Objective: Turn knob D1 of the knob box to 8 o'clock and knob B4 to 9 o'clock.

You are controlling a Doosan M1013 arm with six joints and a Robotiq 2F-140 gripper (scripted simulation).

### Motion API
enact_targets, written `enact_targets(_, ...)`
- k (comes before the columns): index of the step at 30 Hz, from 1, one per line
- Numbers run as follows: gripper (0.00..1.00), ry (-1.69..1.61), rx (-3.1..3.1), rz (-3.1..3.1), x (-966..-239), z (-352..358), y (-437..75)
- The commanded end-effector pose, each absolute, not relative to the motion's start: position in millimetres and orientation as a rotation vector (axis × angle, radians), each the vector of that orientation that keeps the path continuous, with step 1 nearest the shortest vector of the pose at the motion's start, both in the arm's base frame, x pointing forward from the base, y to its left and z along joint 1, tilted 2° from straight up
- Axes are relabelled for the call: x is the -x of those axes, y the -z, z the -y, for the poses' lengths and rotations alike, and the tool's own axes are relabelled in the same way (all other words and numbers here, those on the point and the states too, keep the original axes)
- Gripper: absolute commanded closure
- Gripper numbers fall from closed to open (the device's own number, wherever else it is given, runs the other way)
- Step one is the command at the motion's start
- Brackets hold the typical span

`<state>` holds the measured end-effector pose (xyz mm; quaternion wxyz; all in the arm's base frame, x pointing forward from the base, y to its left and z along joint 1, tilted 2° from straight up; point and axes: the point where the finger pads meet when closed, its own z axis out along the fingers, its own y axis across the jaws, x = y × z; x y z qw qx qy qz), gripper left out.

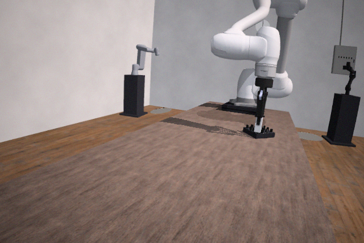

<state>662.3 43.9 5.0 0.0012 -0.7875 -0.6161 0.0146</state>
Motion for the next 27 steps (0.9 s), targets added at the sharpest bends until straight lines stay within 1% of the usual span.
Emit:
enact_targets(1,0.95,-0.039,2.365,2.054,-662.3,-43.9,-5.1)
enact_targets(13,0.95,-0.037,2.067,2.349,-662.3,-43.9,-5.1)
enact_targets(27,0.95,-0.036,1.947,2.448,-662.3,-43.9,-5.1)
